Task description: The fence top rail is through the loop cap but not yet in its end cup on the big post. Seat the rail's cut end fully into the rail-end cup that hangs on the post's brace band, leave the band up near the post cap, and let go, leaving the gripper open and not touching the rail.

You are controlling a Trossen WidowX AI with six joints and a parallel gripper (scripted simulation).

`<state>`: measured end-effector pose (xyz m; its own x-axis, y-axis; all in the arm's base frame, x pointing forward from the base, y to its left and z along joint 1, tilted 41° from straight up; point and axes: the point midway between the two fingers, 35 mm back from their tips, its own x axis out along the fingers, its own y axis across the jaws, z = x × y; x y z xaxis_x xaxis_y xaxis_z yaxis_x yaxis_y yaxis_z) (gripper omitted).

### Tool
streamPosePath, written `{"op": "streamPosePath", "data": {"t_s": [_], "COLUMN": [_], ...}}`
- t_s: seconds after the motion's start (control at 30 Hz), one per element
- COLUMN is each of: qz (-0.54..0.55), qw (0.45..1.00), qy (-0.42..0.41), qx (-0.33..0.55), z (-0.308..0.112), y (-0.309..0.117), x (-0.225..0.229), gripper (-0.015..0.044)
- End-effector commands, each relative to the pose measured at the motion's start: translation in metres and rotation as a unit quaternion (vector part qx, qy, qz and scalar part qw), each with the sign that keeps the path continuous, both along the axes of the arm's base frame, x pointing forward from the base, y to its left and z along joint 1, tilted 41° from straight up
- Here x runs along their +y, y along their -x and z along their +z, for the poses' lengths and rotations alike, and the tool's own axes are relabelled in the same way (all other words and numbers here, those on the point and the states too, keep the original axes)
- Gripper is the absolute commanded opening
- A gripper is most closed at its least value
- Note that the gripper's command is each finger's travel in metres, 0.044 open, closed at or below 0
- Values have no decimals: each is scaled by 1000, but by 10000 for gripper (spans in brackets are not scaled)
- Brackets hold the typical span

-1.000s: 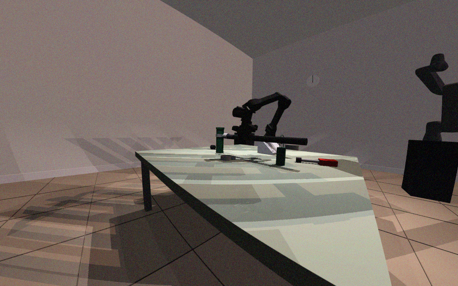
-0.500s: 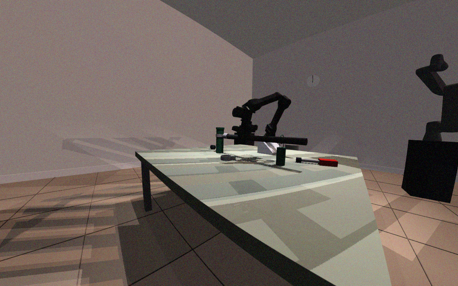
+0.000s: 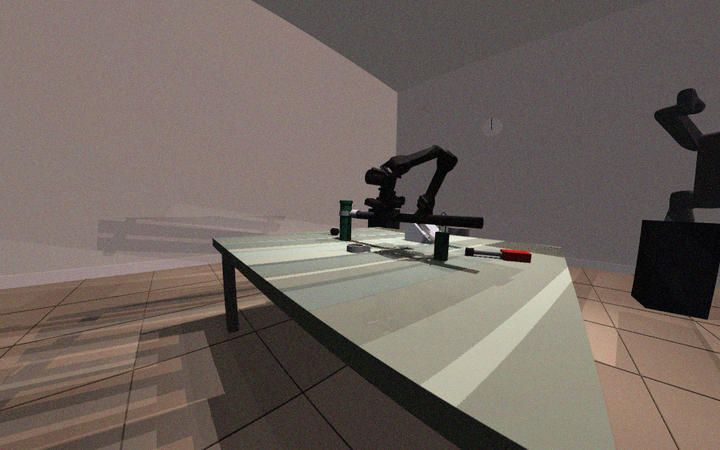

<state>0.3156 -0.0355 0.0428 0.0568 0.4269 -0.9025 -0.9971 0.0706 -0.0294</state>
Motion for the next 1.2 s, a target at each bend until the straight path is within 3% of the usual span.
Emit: {"op": "streamPosePath", "data": {"t_s": [0.0,1.17], "qz": [0,0], "qw": [1000,1000], "qy": [1,1], "qx": [0,0], "z": [-1,-11], "y": [0,3], "x": [-2,-25], "gripper": [0,0]}}
